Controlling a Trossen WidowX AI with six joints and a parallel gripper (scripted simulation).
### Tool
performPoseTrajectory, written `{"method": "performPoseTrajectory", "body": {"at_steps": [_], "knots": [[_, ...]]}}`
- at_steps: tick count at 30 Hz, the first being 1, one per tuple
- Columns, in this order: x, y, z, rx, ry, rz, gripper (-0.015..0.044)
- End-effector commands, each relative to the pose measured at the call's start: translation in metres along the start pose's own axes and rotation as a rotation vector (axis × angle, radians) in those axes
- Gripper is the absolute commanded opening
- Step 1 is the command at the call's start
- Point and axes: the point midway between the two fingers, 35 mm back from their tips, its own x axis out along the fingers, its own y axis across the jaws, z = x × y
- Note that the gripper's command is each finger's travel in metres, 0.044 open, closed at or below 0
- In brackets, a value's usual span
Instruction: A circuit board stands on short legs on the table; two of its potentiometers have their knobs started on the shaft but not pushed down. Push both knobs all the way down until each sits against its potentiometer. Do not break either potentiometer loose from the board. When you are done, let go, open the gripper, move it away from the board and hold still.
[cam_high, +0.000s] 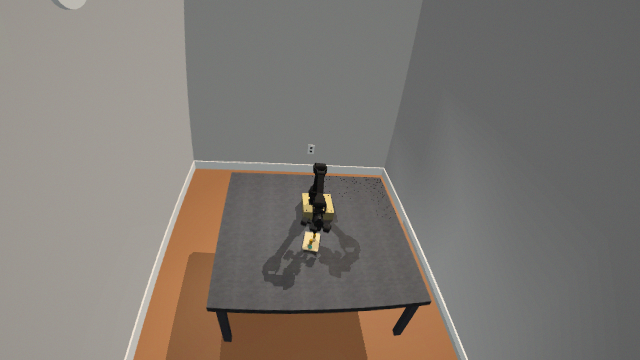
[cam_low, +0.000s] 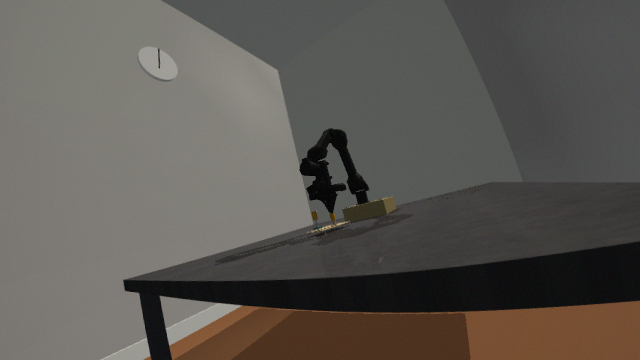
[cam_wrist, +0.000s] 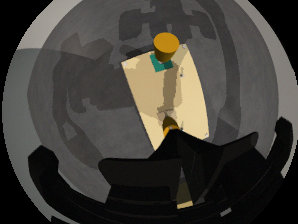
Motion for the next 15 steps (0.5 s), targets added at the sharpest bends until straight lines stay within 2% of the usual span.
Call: {"method": "performPoseTrajectory", "body": {"at_steps": [1, 15], "knots": [[0.0030, 0.0013, 0.0007, -0.002, 0.001, 0.005, 0.0000], [0.0052, 0.0013, 0.0007, -0.002, 0.001, 0.005, 0.0000]]}}
